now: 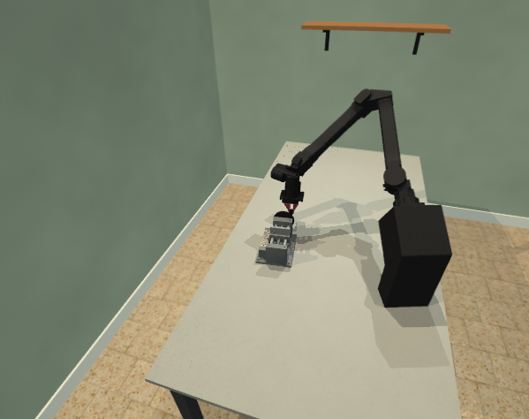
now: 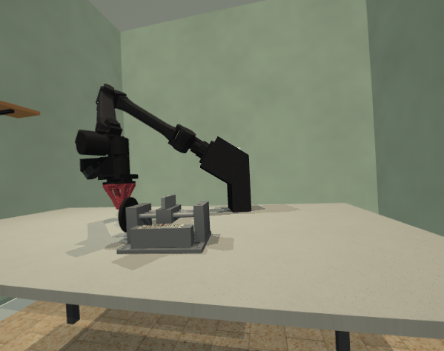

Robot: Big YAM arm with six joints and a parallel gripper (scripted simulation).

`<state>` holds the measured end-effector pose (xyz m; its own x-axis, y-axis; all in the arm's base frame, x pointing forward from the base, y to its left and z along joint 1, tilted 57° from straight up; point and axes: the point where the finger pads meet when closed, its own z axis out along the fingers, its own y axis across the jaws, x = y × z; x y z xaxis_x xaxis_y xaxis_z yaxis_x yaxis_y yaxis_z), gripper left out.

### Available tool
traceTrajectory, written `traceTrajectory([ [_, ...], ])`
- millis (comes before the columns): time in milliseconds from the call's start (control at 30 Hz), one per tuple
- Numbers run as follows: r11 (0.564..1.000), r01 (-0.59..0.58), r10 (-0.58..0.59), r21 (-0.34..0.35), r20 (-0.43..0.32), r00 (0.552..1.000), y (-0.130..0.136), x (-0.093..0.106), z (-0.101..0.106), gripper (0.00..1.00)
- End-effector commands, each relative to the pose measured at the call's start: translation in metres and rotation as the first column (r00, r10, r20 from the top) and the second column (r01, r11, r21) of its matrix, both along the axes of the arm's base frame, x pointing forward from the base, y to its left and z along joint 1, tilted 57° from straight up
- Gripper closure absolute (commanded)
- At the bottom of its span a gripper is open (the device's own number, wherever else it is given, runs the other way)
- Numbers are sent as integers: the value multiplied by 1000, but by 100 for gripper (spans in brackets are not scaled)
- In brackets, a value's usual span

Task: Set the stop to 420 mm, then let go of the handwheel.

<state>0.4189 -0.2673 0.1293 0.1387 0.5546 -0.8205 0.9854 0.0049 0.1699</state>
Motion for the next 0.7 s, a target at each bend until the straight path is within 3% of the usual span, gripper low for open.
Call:
traceTrajectory([
  [0, 1000, -15, 15, -8, 25, 1000, 15, 4, 16, 94],
  [233, 1000, -15, 15, -12, 42, 999, 17, 15, 26, 94],
  [400, 1000, -15, 15, -6, 21, 1000, 21, 21, 19, 94],
  [500, 1000, -15, 16, -11, 41, 999, 23, 24, 31, 94],
  [667, 1000, -15, 16, -12, 42, 999, 24, 25, 32, 94],
])
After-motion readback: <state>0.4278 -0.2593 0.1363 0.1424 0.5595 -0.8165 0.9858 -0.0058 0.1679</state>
